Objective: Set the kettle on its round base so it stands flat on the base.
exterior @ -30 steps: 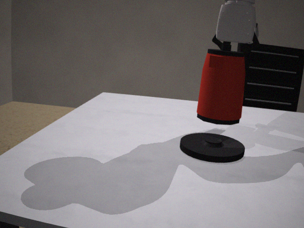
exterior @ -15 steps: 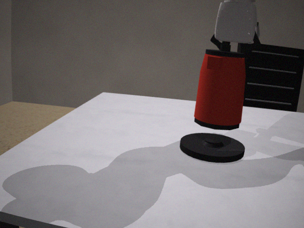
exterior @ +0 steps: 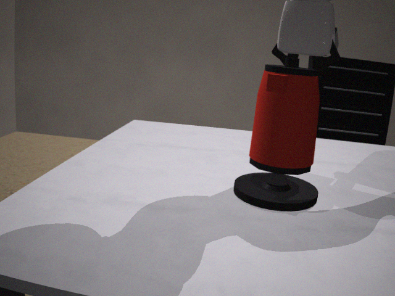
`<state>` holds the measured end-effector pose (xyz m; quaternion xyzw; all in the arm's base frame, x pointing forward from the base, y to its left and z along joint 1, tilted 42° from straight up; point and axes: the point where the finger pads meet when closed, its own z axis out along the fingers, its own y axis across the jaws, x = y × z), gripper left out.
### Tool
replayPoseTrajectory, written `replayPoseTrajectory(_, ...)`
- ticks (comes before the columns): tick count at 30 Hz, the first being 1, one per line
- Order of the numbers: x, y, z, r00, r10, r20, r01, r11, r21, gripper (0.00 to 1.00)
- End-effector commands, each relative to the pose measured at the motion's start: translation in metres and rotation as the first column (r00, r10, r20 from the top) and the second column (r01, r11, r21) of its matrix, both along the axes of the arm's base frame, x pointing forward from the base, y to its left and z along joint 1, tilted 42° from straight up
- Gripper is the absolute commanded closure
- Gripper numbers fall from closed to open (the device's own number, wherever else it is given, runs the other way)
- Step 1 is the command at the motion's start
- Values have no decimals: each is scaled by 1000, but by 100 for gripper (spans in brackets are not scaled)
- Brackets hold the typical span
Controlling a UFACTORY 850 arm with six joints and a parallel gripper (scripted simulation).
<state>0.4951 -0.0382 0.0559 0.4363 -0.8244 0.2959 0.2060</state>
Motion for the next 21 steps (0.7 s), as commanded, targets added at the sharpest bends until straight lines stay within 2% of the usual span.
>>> replayPoseTrajectory(1,4,9,-7,1000,0,1,0,1000,0,100)
replayPoseTrajectory(21,9,22,-20,1000,0,1,0,1000,0,100)
